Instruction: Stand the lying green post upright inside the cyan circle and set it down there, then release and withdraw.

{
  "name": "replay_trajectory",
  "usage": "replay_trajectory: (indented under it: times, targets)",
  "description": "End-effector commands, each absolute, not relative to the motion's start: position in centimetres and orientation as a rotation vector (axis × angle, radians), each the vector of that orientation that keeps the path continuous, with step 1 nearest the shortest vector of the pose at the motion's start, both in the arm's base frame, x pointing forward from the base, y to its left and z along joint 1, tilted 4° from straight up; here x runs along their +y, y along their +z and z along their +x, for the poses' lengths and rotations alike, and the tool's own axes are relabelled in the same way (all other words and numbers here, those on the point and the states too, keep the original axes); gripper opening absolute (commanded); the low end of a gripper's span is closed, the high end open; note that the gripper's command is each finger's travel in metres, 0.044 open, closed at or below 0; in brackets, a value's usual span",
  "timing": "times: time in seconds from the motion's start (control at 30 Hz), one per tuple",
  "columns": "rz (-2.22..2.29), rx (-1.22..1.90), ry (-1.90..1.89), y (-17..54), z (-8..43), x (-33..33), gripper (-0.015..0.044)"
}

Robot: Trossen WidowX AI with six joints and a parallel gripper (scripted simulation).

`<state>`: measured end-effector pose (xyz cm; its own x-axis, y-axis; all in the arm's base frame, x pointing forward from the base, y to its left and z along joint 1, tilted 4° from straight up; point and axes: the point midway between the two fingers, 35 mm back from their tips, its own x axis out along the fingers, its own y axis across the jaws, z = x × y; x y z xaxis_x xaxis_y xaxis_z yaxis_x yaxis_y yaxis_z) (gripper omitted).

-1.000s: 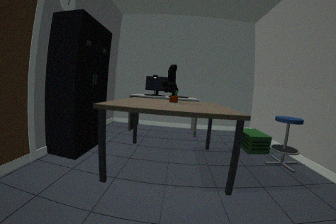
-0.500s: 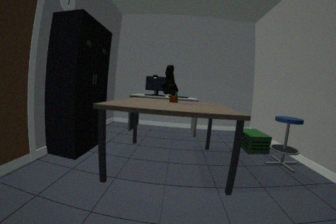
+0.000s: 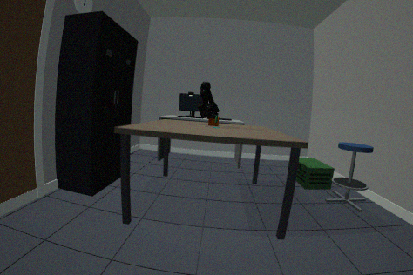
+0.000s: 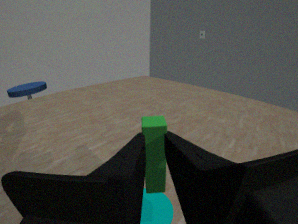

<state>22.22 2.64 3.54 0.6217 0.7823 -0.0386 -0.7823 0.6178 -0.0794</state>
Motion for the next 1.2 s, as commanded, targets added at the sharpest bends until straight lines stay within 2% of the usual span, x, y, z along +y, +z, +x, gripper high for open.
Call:
replay_trajectory:
  times: [0.0,1.07,1.17]
  targets:
    - [-0.105,-0.001,0.898,2.8,22.3,2.7,0.0023]
    - [-0.125,0.011,0.921,-1.0,22.0,3.4,0.0023]
    - [-0.125,0.011,0.921,-1.0,22.0,3.4,0.0101]
